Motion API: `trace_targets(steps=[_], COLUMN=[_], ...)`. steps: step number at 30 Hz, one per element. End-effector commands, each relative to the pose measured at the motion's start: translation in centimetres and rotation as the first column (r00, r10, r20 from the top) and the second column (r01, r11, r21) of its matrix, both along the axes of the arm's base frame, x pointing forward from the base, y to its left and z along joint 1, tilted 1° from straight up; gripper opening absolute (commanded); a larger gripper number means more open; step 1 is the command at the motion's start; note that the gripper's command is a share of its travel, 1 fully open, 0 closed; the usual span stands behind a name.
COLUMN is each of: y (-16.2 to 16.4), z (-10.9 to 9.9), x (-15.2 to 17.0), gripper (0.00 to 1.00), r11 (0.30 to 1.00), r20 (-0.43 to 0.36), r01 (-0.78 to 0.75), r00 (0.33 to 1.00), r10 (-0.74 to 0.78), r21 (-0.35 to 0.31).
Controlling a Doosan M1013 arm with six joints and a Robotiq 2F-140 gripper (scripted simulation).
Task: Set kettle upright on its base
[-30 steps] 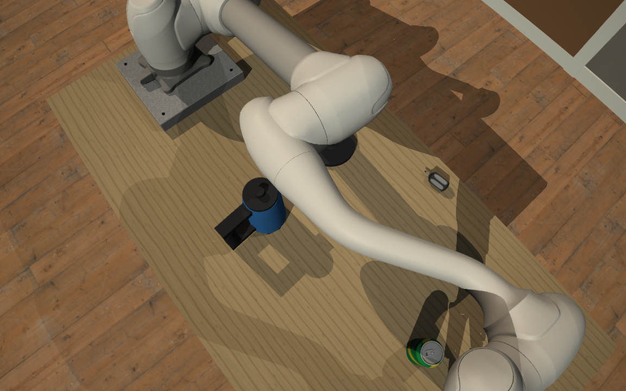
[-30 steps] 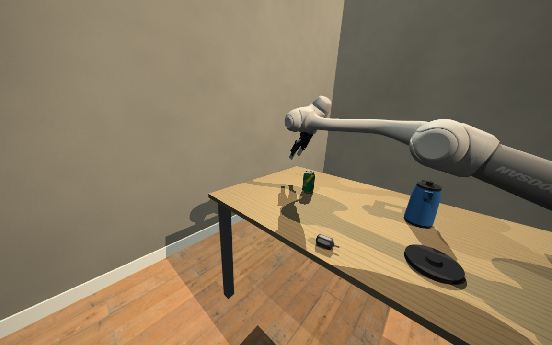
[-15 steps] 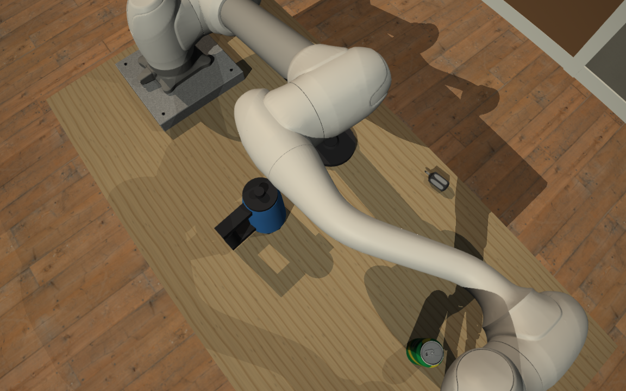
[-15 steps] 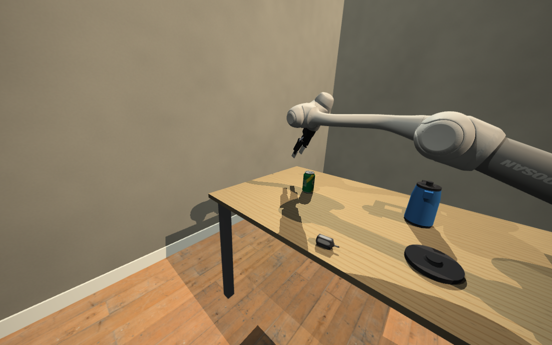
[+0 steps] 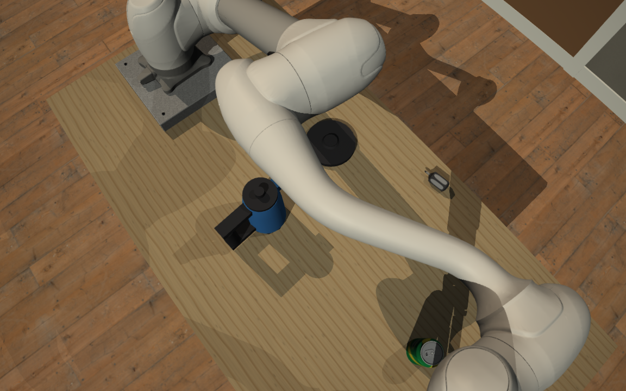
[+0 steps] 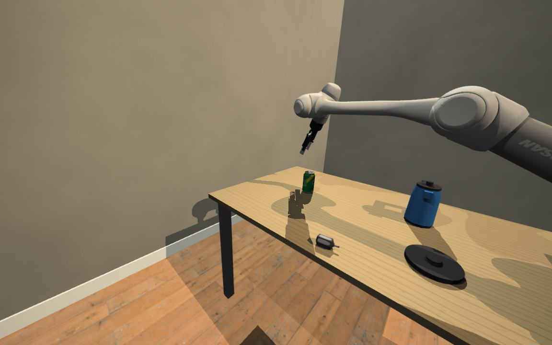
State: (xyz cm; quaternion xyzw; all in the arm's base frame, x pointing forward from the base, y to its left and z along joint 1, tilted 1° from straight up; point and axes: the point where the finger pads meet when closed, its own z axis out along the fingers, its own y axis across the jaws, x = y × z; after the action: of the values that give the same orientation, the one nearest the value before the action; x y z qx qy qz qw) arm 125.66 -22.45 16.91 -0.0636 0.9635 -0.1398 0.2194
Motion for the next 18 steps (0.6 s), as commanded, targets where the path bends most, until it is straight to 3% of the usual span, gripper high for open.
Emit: trace_targets(steps=[1, 9, 11, 18], y=[-0.6, -1.4, -1.4, -1.7], z=[1.3, 4.3, 4.3, 6.7], x=[-2.8, -9.2, -9.2, -16.5], gripper=[0.52, 0.52, 0.52, 0.52], r11=[0.997, 0.968, 0.968, 0.909], r20=[-0.045, -0.156, -0.156, -0.259], r01=[-0.076, -0.245, -0.245, -0.412], r00=[0.996, 0.959, 0.959, 0.885], r10=[0.075, 0.235, 0.235, 0.387], r21=[-0.019, -0.051, -0.051, -0.052])
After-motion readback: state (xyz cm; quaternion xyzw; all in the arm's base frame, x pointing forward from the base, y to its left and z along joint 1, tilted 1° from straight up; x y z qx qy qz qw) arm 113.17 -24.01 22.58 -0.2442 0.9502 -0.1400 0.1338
